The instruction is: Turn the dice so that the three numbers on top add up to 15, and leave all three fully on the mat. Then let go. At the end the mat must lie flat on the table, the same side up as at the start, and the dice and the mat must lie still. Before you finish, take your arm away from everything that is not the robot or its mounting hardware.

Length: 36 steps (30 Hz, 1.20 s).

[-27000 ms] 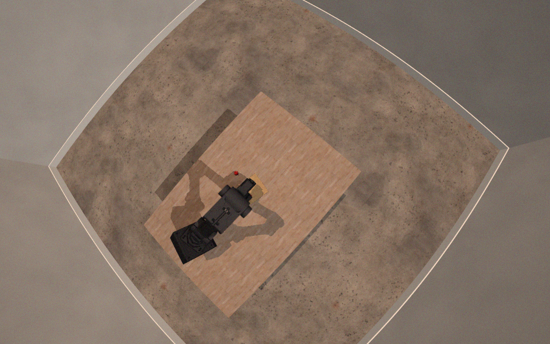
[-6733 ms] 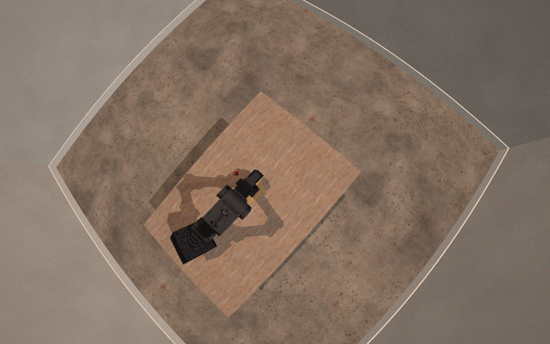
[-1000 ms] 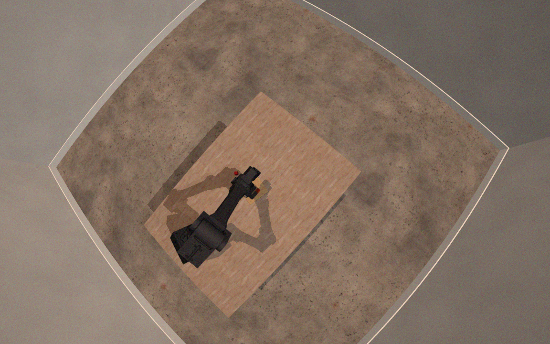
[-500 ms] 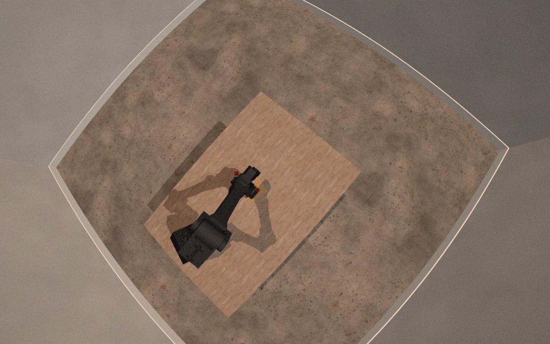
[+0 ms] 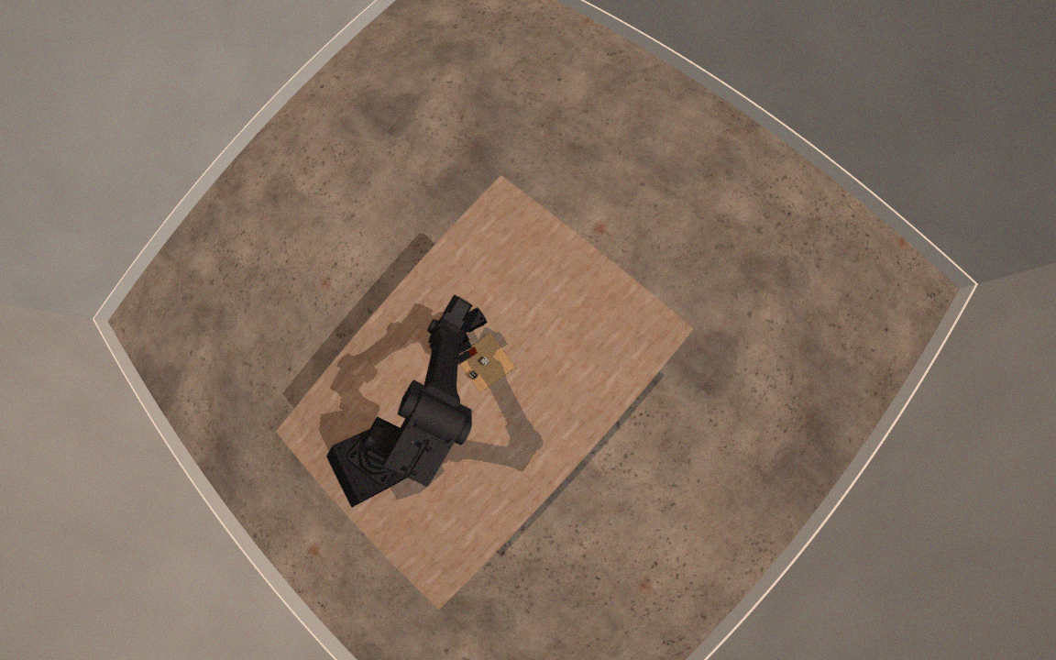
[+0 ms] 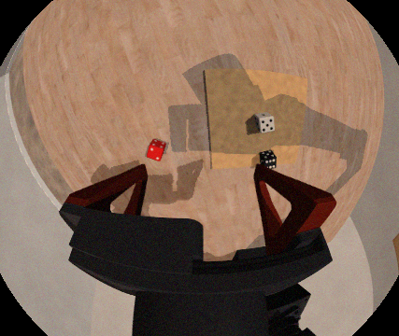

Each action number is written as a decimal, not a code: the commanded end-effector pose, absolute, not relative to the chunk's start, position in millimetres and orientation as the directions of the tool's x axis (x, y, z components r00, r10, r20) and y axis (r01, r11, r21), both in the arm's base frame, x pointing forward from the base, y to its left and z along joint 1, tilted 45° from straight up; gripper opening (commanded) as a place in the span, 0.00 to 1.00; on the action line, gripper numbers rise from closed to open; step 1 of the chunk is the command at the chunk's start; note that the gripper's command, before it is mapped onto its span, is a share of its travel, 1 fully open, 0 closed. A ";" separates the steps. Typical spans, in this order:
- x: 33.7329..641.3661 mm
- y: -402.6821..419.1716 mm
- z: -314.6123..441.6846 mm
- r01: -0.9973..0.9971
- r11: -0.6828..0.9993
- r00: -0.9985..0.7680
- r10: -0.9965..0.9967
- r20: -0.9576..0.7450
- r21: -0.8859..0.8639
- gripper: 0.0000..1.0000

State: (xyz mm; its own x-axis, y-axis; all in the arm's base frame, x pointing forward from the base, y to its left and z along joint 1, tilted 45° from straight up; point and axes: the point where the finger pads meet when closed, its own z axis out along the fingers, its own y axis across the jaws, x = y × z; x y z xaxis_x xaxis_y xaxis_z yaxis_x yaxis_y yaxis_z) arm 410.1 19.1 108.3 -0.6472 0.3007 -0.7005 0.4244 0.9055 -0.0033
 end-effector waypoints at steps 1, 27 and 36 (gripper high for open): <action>426.1 41.2 113.0 0.523 0.839 -0.542 0.461 -0.702 0.147 1.00; 427.0 82.3 98.6 0.632 0.713 -0.404 0.638 -0.655 0.304 0.34; 427.0 82.3 98.6 0.631 0.715 -0.407 0.635 -0.657 0.301 0.34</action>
